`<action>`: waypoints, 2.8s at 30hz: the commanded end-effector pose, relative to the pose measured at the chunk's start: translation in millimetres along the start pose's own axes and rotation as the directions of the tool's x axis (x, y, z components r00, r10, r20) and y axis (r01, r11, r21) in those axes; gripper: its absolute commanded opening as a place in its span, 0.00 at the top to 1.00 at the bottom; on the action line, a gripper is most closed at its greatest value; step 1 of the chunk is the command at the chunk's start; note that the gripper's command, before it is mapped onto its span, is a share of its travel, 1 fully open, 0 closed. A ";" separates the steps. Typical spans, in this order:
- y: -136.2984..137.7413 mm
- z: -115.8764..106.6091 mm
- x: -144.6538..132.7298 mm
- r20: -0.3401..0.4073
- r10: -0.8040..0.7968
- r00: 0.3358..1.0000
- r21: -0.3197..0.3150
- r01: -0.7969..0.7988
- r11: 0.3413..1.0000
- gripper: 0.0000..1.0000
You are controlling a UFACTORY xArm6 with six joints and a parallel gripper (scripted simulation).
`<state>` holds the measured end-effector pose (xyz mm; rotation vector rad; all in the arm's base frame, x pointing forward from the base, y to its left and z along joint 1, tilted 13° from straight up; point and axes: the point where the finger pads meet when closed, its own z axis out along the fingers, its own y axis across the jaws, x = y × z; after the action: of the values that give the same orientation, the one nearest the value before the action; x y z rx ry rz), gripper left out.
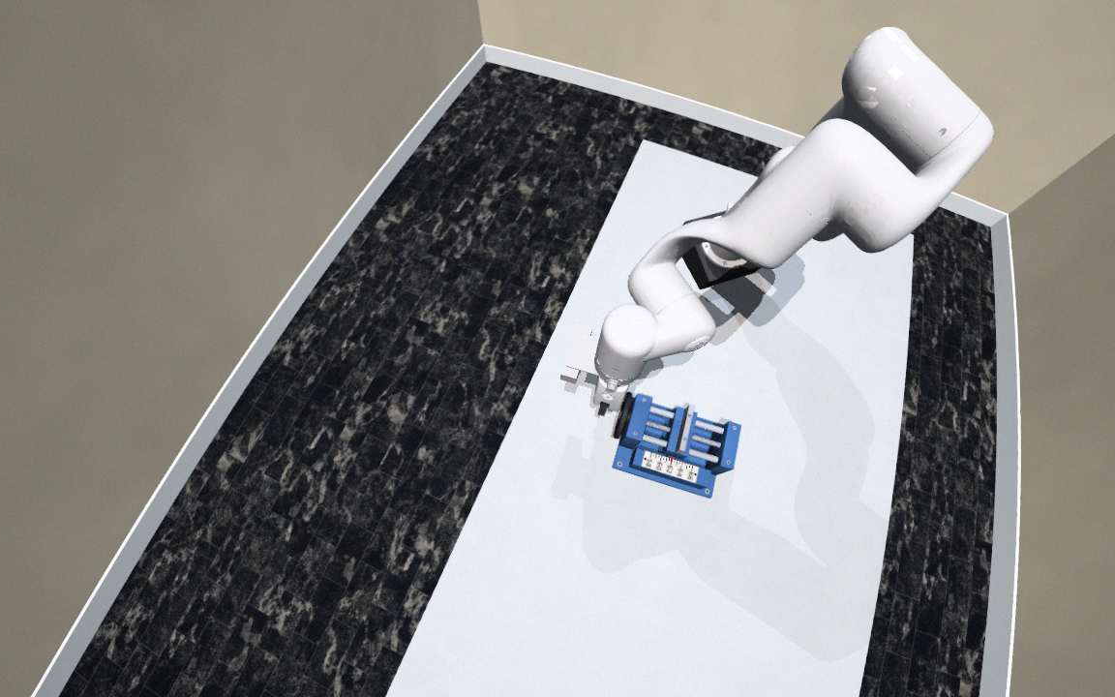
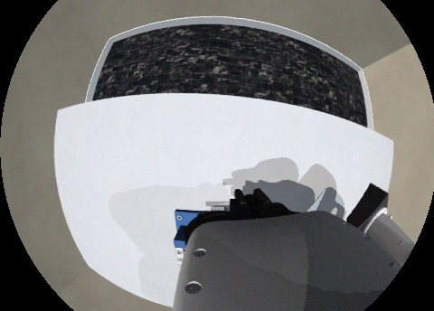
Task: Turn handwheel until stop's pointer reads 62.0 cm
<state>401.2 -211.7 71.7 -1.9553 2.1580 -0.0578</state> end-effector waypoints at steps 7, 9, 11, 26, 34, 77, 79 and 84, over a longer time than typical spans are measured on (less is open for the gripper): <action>1.6 19.2 0.3 -0.001 -0.001 1.000 0.004 0.001 1.000 0.94; 1.6 19.2 0.3 -0.001 -0.001 1.000 0.004 0.001 1.000 0.94; 0.8 22.3 0.3 -0.001 -0.001 1.000 0.004 0.001 1.000 0.94; -9.6 37.4 0.4 -0.001 -0.001 1.000 0.004 0.001 1.000 0.94; -18.3 42.5 0.4 -0.001 -0.001 1.000 0.004 0.001 1.000 0.94; -44.4 41.3 0.4 -0.001 -0.001 1.000 0.004 0.001 1.000 0.94; -45.1 40.9 0.4 -0.001 -0.001 1.000 0.004 0.001 1.000 0.94; -46.4 40.1 0.4 -0.001 -0.001 1.000 0.004 0.001 1.000 0.94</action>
<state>451.5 -211.1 37.9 -1.9554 2.1584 -0.0544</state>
